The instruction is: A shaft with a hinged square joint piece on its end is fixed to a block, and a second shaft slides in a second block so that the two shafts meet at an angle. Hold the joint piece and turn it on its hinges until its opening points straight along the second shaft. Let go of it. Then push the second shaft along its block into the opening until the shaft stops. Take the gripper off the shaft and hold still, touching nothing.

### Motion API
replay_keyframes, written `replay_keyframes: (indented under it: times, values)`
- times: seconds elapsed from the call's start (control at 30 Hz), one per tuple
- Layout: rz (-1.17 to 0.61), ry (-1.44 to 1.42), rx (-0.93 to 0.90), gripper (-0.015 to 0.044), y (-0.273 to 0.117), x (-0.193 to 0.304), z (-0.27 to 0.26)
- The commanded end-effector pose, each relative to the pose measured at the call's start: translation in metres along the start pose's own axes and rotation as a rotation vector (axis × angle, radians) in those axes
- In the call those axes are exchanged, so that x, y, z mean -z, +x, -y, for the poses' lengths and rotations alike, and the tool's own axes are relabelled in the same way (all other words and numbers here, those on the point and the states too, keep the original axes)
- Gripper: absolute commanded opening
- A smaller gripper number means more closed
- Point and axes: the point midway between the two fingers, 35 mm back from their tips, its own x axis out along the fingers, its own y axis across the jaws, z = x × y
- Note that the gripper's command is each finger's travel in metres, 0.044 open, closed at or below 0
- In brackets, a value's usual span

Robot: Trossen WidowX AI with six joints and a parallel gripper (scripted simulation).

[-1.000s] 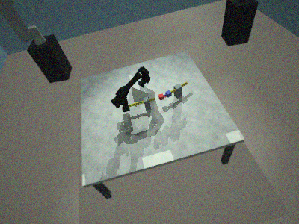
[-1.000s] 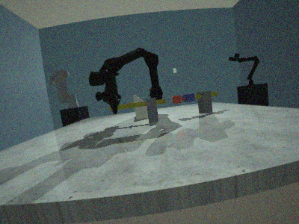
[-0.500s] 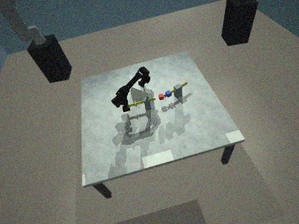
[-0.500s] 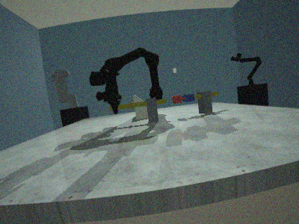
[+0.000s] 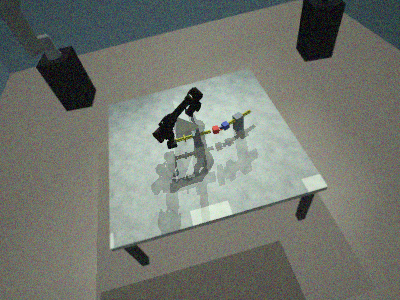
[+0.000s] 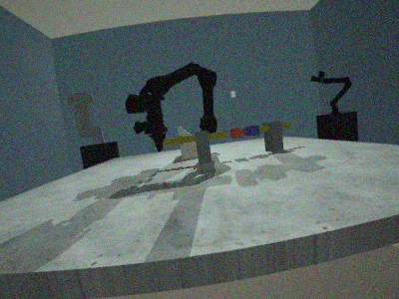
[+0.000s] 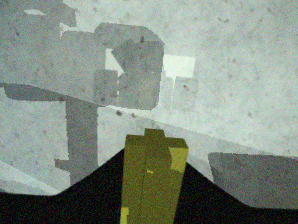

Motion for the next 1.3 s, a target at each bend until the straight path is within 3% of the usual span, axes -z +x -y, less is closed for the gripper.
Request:
replay_keyframes:
  times: [0.0,1.27]
  values:
    - [-0.004,0.005,-0.003,0.0,0.001,0.006,0.0]
    - [-0.001,0.002,-0.002,0.0,0.0,0.052,0.0]
